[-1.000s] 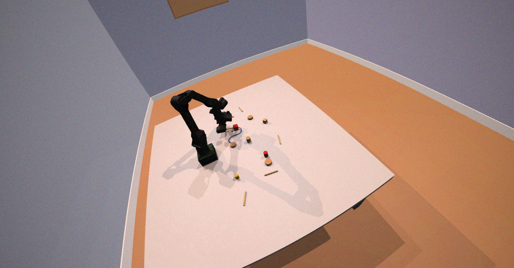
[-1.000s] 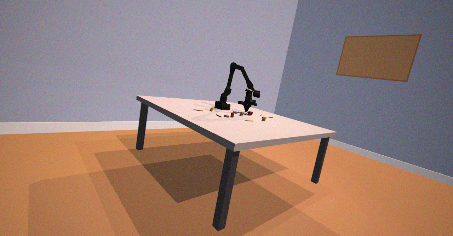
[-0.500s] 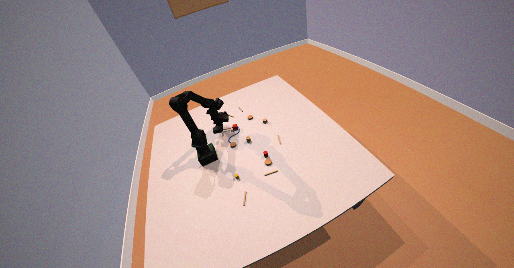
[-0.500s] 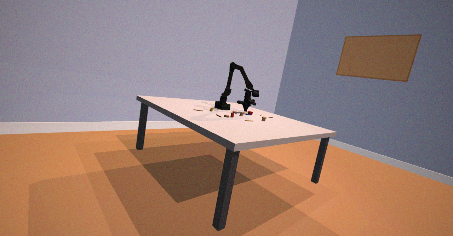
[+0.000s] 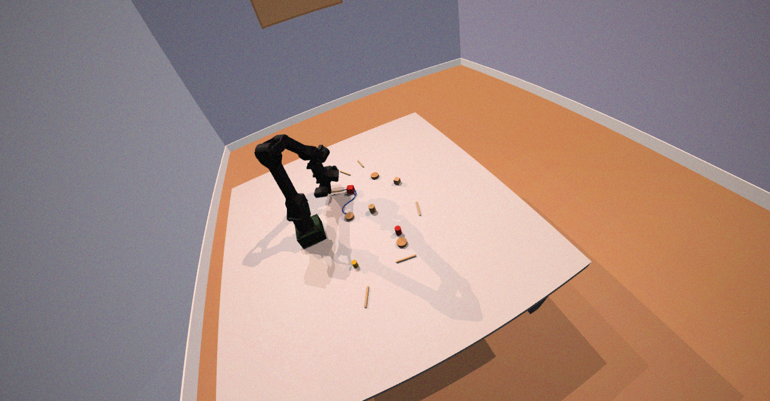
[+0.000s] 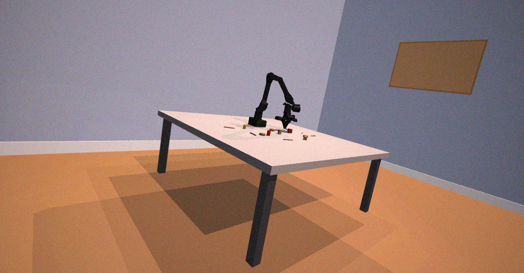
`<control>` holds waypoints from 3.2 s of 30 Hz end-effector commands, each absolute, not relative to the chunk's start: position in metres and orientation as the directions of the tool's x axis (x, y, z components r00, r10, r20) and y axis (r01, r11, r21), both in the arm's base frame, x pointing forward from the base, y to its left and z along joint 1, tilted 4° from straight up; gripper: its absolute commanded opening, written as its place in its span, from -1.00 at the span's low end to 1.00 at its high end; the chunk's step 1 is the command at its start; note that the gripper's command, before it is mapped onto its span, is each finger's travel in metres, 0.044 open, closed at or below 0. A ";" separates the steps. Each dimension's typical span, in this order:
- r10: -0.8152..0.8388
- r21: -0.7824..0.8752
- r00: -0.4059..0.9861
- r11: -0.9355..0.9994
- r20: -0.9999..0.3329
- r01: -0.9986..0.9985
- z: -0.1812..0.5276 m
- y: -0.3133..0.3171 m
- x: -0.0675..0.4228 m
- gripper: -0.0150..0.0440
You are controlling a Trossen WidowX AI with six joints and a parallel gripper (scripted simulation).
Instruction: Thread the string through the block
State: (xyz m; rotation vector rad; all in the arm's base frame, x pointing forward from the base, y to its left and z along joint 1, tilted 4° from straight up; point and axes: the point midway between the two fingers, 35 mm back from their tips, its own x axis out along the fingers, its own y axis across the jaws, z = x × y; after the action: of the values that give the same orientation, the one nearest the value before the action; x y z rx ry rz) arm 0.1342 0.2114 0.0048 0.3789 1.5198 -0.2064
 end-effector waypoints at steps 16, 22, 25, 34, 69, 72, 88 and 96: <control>0.101 0.117 0.059 0.854 -0.993 0.507 0.009 0.240 0.131 -0.49; 0.080 0.093 0.046 0.860 -0.996 0.502 0.000 0.246 0.122 -0.49; 0.071 0.082 0.042 0.862 -0.997 0.500 -0.004 0.249 0.118 -0.49; 0.073 0.082 0.037 0.865 -0.997 0.496 0.000 0.247 0.118 0.13; 0.090 0.101 0.046 0.861 -0.995 0.498 0.101 0.242 0.117 1.00; 0.090 0.101 0.046 0.861 -0.995 0.498 0.101 0.242 0.117 1.00; 0.090 0.101 0.046 0.861 -0.995 0.498 0.101 0.242 0.117 1.00; 0.090 0.101 0.046 0.861 -0.995 0.498 0.101 0.242 0.117 1.00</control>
State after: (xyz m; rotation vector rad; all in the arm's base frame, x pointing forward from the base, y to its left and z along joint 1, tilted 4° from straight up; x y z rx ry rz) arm 0.1170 0.2423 0.1012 0.4871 1.5087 -0.3317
